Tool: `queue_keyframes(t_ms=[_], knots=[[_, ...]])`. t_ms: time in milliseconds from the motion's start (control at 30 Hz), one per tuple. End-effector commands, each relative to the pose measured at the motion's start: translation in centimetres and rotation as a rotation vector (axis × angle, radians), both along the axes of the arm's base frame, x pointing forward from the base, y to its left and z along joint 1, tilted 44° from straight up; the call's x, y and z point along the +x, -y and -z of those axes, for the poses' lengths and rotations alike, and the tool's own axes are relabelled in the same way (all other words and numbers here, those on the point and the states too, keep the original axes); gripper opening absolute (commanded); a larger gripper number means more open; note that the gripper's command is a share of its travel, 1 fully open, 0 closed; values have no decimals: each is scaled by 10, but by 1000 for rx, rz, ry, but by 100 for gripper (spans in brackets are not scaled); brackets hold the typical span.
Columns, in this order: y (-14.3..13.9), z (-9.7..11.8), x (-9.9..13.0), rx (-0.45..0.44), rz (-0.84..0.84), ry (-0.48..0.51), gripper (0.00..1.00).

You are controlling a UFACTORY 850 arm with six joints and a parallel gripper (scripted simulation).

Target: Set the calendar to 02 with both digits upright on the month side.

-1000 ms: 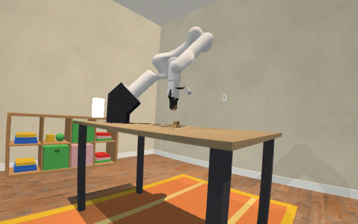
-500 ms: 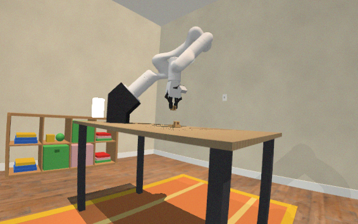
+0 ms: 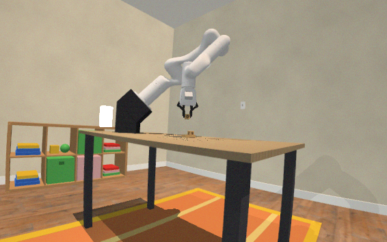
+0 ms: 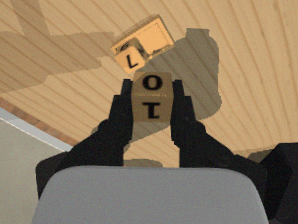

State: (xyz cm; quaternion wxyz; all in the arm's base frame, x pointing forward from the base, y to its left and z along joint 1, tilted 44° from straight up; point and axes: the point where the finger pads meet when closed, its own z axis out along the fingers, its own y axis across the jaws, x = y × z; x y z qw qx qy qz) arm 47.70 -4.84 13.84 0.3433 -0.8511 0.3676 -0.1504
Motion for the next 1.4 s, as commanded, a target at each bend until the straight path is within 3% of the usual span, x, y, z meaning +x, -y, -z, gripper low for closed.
queue_keyframes(t_ms=[0, 133, 200, 567, 867, 1367], knots=[[0, 0, 0, 85, 109, -90, 27], [0, 0, 0, 121, 161, -125, 27], [0, 0, 0, 189, 260, -190, 27], [0, 0, 0, 375, 527, -366, 27], [0, 0, 0, 472, 668, -458, 27], [0, 0, 0, 509, 720, -493, 27]])
